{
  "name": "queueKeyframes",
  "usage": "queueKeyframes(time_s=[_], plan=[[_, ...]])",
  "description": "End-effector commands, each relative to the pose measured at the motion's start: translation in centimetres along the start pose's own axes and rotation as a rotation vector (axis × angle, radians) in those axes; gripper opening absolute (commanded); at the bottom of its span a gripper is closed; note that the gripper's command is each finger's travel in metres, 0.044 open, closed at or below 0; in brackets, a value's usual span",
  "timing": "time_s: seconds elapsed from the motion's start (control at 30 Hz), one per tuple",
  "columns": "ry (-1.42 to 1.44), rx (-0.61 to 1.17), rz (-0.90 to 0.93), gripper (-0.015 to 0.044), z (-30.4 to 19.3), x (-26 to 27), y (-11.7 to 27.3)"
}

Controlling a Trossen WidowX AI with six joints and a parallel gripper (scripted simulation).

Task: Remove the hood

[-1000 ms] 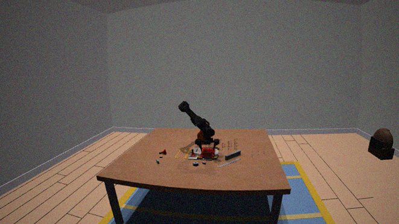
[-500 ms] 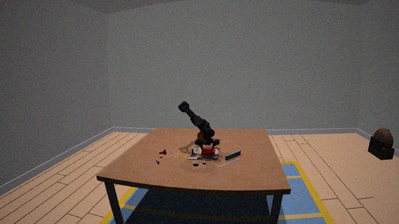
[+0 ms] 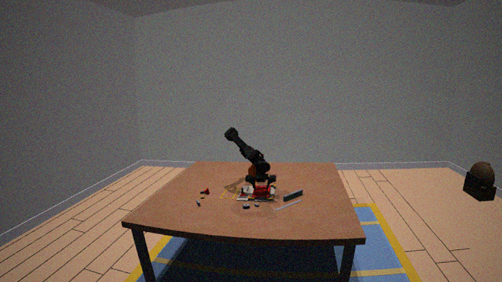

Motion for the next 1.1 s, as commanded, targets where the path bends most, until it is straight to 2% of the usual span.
queueKeyframes(time_s=[0.0,1.07], plan=[[-0.004,-0.001,0.002,0.0000,0.0,0.0,0.3],[-0.003,-0.001,0.003,0.0000,0.0,0.0,2.4]])
Point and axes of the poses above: the point midway between the two fingers, 35 mm back from their tips, its own y axis back along the fingers, its own x axis across the jaws, z = x × y, the point moved 7 cm from there along y, back along the fingers, and after that the axes turned 1 degree about y, right-handed, at the moved point
